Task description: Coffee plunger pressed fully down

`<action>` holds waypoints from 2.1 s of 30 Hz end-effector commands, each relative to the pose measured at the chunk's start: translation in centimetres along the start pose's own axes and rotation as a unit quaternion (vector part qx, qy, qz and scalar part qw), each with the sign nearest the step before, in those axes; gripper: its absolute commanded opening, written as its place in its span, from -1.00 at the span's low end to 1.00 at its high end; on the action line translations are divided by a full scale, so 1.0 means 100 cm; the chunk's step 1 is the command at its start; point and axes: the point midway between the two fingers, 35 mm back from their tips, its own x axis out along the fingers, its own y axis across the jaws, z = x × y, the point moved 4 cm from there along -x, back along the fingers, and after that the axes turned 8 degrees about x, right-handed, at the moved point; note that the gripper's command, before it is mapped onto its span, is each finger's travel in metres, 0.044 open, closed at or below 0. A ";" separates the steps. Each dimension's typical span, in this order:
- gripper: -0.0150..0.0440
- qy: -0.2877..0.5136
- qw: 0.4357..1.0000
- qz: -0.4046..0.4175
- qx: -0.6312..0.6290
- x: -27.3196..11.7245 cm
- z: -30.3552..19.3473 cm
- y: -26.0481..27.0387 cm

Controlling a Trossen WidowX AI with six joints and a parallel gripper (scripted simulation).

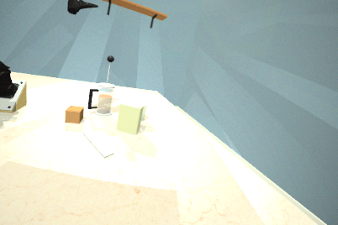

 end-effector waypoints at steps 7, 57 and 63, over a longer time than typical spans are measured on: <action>1.00 0.036 0.783 -0.304 -0.541 0.056 0.000 -0.111; 0.73 0.060 0.729 -0.328 -0.598 0.087 0.011 -0.204; 0.20 0.060 0.729 -0.328 -0.598 0.087 0.011 -0.204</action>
